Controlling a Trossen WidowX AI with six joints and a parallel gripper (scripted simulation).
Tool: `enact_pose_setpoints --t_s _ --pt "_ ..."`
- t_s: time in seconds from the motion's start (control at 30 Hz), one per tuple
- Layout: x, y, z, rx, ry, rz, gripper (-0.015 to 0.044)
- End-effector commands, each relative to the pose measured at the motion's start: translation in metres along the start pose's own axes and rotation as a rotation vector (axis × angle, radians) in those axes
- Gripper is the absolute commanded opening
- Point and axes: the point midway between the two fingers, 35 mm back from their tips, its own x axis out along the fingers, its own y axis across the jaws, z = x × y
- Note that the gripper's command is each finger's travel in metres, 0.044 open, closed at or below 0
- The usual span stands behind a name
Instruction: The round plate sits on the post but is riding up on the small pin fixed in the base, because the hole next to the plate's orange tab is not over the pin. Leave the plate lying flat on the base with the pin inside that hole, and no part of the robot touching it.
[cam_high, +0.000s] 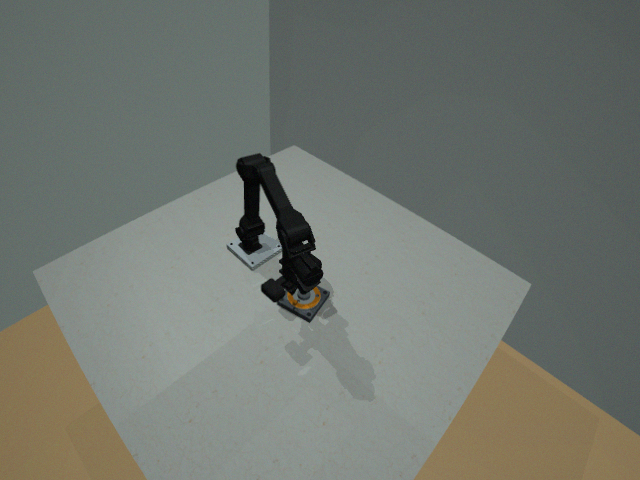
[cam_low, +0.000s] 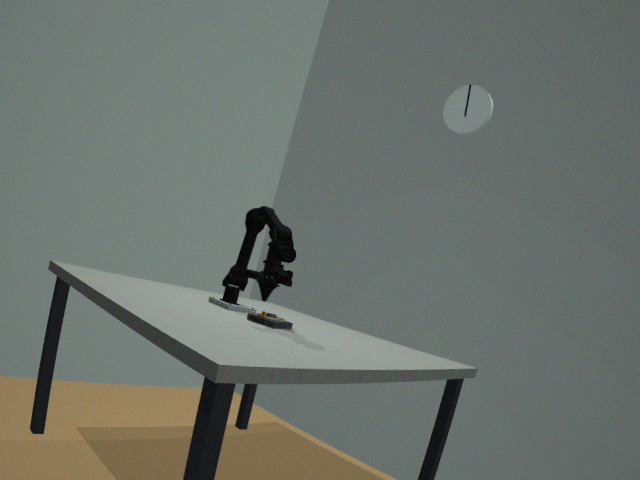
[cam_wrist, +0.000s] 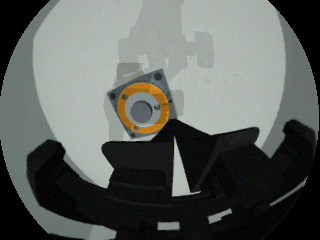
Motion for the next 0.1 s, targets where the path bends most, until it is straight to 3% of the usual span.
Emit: enact_pose_setpoints --t_s 0.0,0.07 --pt "0.0010 0.0000 0.0001 0.000 0.002 0.001 0.0000" --pt "0.0010 0.0000 0.0001 0.000 0.002 0.001 0.0000"
